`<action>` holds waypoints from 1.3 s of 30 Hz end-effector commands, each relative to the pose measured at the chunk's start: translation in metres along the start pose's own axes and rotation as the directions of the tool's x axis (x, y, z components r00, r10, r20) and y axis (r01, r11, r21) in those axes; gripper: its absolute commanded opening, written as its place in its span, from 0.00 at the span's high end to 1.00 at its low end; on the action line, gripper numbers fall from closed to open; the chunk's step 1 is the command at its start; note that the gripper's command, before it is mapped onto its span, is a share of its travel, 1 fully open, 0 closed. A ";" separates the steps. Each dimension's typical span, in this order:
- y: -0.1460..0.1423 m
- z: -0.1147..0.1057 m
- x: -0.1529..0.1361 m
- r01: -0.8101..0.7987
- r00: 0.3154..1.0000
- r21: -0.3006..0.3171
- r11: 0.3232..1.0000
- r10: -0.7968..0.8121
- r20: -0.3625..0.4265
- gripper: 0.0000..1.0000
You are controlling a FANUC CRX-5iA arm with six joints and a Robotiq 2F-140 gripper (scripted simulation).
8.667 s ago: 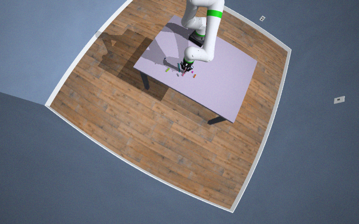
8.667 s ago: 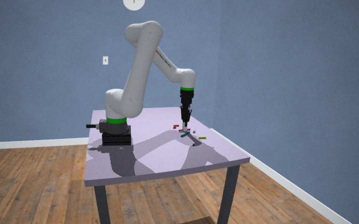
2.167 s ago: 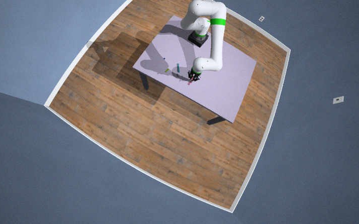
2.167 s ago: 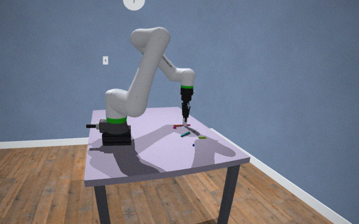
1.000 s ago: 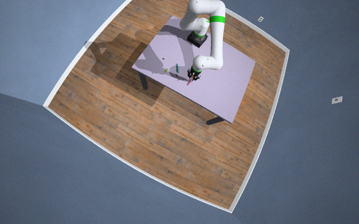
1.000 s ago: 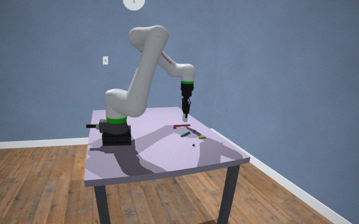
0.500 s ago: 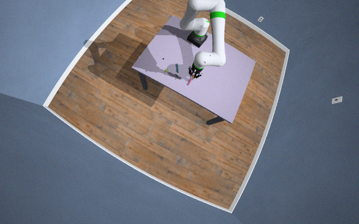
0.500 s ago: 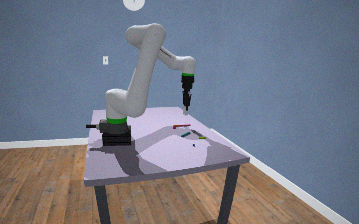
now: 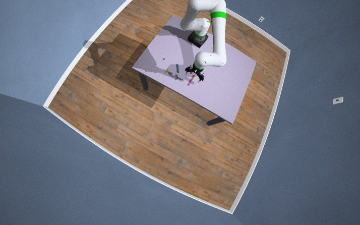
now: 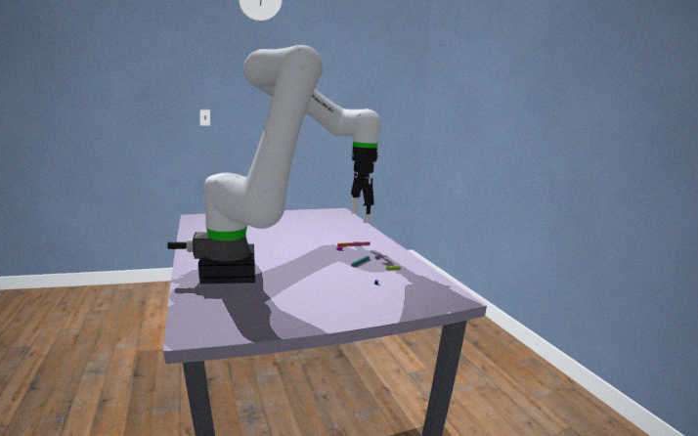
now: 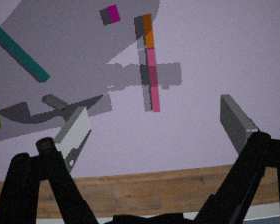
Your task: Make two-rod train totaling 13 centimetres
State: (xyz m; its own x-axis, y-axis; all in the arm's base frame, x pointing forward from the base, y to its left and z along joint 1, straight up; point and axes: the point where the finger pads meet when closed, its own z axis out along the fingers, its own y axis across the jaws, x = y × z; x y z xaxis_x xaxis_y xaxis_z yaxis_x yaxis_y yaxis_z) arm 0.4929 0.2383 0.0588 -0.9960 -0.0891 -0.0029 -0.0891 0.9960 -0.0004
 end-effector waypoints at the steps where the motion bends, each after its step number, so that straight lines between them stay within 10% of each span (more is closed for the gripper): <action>1: 0.000 0.000 0.000 0.000 1.000 0.000 1.000 0.000 0.000 0.00; 39: 0.000 -0.075 0.000 0.000 1.000 0.000 1.000 0.000 0.000 0.00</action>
State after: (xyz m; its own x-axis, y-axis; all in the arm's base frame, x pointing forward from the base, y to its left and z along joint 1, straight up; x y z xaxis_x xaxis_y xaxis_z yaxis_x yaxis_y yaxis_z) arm 0.4927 0.2383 0.1322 -0.9960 -0.0891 -0.0030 -0.0891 0.9960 -0.0004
